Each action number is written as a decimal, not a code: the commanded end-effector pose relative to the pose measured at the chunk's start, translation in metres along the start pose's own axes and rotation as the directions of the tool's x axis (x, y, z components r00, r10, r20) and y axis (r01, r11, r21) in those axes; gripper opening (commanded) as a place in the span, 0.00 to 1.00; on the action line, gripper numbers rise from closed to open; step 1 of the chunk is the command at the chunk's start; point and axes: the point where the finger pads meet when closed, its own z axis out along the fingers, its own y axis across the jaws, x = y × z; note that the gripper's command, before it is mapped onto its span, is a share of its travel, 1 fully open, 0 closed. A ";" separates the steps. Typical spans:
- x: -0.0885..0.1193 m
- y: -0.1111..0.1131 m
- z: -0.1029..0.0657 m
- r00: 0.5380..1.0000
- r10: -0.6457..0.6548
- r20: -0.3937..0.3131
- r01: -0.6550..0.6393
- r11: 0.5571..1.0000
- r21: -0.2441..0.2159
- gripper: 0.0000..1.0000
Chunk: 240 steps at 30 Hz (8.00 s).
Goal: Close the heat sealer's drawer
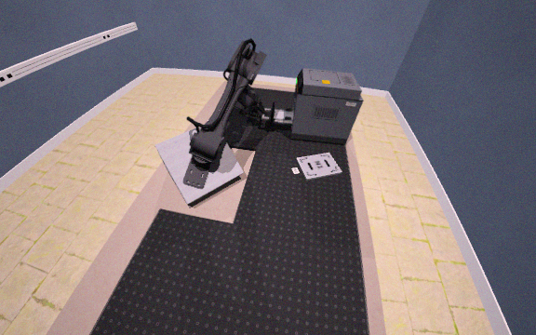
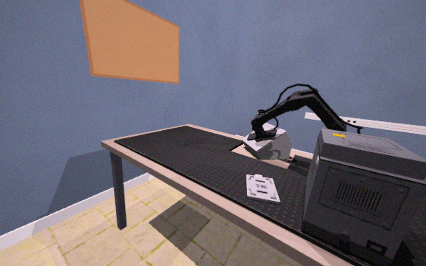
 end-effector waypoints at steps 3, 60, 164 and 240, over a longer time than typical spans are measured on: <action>-0.002 -0.017 -0.009 0.999 0.029 0.025 -0.030 0.999 0.029 0.30; -0.002 -0.014 -0.009 0.999 0.029 0.026 -0.030 0.999 0.011 0.00; 0.001 -0.053 0.042 0.999 0.034 0.012 -0.034 0.999 0.008 0.00; 0.000 -0.070 0.058 0.999 0.033 0.020 -0.033 0.999 0.013 0.00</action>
